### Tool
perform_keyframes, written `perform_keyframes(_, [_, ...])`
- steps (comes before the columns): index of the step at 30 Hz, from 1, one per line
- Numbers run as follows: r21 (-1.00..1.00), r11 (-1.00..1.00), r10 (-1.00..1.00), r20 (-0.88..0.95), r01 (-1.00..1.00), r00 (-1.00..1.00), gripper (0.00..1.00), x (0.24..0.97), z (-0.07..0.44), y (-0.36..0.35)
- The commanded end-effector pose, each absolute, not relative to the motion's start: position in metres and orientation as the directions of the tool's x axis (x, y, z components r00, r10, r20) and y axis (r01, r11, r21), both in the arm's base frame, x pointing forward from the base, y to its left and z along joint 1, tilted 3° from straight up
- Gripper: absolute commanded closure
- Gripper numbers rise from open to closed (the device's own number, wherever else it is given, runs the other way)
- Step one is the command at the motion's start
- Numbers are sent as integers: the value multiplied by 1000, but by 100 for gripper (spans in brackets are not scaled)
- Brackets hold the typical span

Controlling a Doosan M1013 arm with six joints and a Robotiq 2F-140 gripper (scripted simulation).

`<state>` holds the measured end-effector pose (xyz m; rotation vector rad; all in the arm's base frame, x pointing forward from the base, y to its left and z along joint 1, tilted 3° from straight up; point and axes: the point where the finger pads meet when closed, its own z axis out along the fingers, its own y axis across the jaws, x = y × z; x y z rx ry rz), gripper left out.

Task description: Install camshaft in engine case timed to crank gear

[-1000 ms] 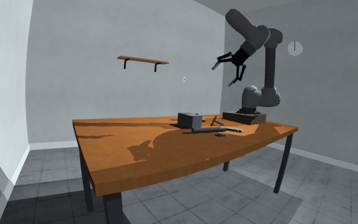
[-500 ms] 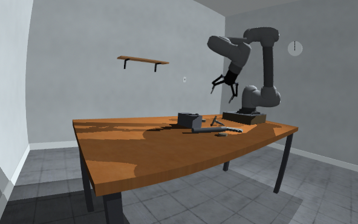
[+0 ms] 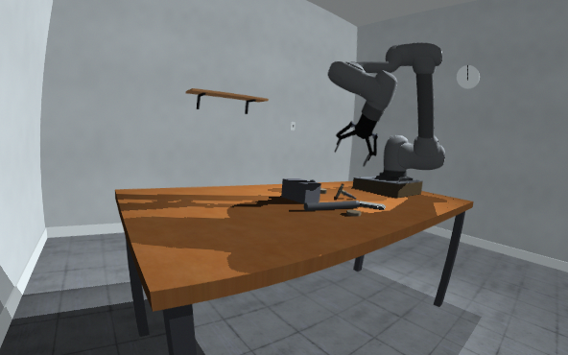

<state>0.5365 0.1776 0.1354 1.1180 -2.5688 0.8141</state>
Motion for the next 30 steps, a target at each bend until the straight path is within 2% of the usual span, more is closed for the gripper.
perform_keyframes(1, [-396, 562, -603, 406, -727, -687, 0, 535, 127, 177])
perform_keyframes(16, [-396, 562, -603, 406, -727, -687, 0, 538, 71, 174])
perform_keyframes(29, [-396, 562, -603, 406, -727, -687, 0, 538, 58, 173])
perform_keyframes(30, [-396, 562, -603, 406, -727, -687, 79, 538, 58, 173])
